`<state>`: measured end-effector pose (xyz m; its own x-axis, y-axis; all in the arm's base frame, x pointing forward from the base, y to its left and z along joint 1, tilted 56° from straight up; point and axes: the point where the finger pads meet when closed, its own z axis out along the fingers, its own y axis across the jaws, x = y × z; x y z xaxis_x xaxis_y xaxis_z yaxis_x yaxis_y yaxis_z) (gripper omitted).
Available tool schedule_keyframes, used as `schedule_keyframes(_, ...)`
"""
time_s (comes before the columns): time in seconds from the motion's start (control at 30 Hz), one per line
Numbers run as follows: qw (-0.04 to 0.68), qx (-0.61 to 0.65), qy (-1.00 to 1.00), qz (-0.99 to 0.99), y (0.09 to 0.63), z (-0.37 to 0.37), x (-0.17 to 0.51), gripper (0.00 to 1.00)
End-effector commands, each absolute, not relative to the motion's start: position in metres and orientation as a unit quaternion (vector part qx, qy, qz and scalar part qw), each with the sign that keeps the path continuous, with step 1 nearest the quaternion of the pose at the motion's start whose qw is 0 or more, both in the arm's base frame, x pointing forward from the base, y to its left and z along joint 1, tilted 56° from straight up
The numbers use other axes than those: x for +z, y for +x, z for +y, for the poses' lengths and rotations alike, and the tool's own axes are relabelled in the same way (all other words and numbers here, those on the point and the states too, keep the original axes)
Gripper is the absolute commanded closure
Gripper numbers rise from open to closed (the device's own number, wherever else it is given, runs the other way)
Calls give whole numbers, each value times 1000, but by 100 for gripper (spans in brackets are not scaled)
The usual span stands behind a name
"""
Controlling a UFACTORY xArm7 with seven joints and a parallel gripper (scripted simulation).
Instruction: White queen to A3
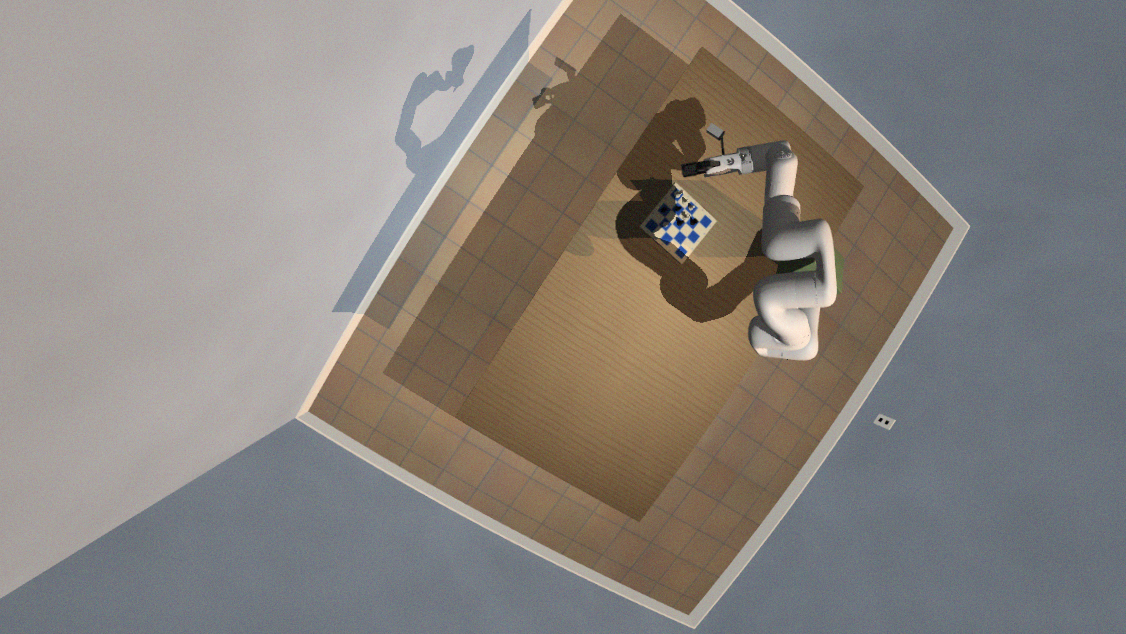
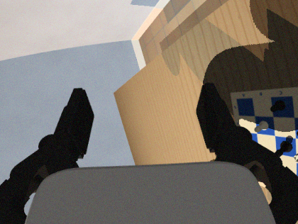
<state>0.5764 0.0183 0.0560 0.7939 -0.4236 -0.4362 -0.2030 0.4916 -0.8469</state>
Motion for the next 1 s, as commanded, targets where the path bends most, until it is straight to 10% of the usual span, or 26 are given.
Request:
schedule_keyframes(0.0, 804, -71, -500, 313, 577, 16, 57, 0)
schedule_keyframes(0.97, 792, -30, -536, 291, 566, 37, 69, 0)
